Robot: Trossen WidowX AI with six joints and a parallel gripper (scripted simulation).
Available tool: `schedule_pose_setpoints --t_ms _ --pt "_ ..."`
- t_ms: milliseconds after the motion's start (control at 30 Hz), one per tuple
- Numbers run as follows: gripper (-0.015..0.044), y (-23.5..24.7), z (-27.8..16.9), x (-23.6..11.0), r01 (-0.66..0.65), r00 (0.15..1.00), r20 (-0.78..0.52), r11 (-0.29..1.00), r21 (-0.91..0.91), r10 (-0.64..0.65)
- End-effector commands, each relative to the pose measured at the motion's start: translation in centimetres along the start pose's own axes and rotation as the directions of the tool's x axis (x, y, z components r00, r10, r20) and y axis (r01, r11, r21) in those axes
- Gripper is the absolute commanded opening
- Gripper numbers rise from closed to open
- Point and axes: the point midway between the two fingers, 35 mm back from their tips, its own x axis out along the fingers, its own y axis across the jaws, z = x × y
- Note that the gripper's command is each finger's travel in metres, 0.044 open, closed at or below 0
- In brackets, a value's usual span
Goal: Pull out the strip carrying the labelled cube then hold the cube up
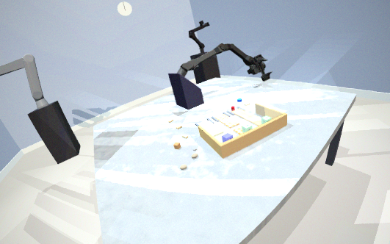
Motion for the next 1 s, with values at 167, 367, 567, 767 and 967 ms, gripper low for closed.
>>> schedule_pose_setpoints --t_ms 167,367,567,767,967 --pt "0.04 -3.3 3.5 5.8 0.138 0.99 0.069 0.968 -0.21 -0.126" --pt "0.04 -5.3 9.9 13.5 0.277 0.96 0.159 0.85 -0.448 -0.23" --pt "0.04 -5.3 18.2 20.6 0.413 0.908 0.237 0.647 -0.641 -0.345" --pt "0.04 -2.4 27.2 24.8 0.5 0.833 0.285 0.421 -0.757 -0.475" --pt "0.04 1.2 35.8 26.1 0.461 0.762 0.273 0.195 -0.866 -0.588"
